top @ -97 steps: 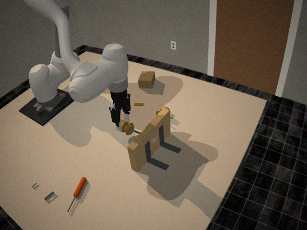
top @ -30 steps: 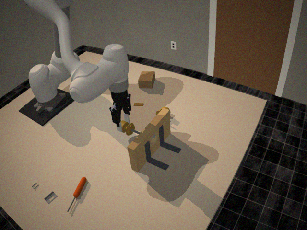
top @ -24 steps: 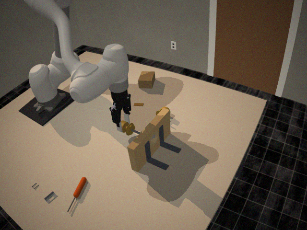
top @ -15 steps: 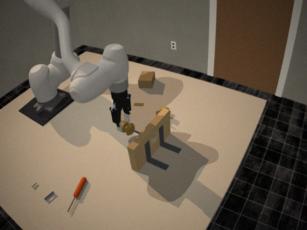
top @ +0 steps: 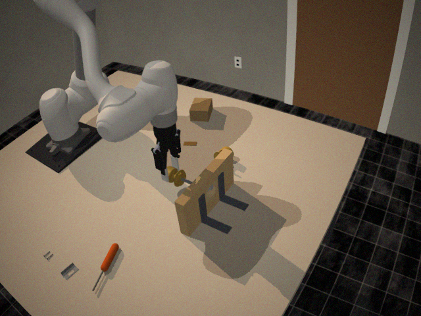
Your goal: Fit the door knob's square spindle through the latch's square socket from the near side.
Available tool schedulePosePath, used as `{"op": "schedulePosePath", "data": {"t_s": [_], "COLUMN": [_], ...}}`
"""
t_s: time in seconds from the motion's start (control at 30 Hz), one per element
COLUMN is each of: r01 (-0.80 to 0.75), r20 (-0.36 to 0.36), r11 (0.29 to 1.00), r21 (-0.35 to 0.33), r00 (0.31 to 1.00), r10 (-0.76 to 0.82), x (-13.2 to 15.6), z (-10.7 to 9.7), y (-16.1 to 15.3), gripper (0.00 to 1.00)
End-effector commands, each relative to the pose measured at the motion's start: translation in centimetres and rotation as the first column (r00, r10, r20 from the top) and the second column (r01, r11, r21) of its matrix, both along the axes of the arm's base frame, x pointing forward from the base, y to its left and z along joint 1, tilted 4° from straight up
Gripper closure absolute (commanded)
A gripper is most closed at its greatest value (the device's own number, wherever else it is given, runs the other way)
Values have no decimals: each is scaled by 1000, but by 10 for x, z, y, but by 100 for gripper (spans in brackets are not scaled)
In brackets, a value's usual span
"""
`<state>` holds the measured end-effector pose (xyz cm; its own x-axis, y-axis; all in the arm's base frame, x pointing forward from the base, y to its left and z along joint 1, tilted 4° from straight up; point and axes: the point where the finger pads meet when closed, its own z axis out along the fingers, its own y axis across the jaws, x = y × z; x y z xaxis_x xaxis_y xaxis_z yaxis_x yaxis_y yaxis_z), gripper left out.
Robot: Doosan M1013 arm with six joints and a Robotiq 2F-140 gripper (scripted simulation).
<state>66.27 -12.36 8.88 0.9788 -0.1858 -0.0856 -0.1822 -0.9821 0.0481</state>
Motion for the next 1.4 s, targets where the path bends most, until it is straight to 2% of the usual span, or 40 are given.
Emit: {"op": "schedulePosePath", "data": {"t_s": [0.0, 1.37], "r01": [-4, -2], "r20": [5, -1], "r11": [1000, 1000], "r21": [1, 2], "r00": [1000, 1000], "r10": [4, 2], "x": [4, 10], "z": [1, 1], "y": [2, 0], "gripper": [58, 58]}}
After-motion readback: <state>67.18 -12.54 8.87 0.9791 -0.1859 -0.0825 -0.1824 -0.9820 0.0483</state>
